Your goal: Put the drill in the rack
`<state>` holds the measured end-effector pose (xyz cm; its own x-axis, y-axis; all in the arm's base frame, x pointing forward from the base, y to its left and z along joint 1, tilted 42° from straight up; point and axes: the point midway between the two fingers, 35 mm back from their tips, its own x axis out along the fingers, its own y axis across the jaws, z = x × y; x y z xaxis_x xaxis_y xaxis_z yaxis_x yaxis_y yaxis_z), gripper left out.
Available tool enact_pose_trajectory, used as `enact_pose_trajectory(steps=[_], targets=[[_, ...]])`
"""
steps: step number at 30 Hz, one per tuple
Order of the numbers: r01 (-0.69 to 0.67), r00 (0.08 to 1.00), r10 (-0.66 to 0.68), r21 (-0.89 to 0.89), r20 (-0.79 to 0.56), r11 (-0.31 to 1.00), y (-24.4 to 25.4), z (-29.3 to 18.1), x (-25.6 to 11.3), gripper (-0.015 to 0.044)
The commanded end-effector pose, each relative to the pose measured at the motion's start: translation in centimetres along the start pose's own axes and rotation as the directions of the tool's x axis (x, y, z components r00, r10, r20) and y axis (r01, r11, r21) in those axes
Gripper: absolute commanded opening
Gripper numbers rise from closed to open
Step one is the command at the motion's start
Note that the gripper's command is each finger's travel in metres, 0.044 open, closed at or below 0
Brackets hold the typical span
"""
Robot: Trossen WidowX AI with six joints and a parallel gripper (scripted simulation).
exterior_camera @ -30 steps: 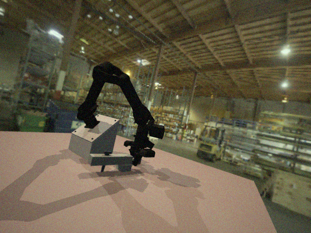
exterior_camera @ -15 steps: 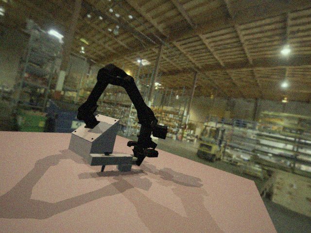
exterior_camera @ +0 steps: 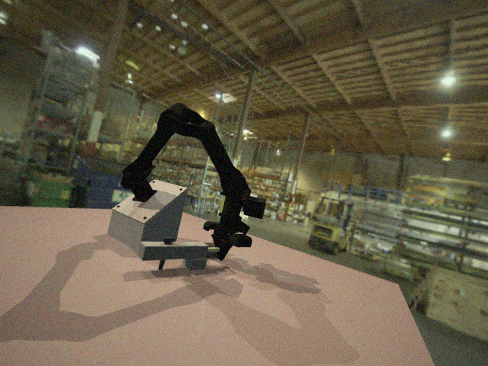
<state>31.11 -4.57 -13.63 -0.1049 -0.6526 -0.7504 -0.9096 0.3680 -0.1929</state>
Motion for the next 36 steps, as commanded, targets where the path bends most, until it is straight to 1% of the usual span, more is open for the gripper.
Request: enact_pose_trajectory(steps=[1, 15, 36], targets=[[0.0, 1.0, 0.0, 0.0, -0.001, 1.0, 0.0, -0.1, 0.0, 0.0079], [0.006, 1.0, -0.006, 0.002, 0.005, 1.0, 0.0, -0.4, 0.2, 0.044], [0.006, 1.0, -0.006, 0.001, 0.004, 1.0, -0.1, -1.2, 0.5, 0.044]])
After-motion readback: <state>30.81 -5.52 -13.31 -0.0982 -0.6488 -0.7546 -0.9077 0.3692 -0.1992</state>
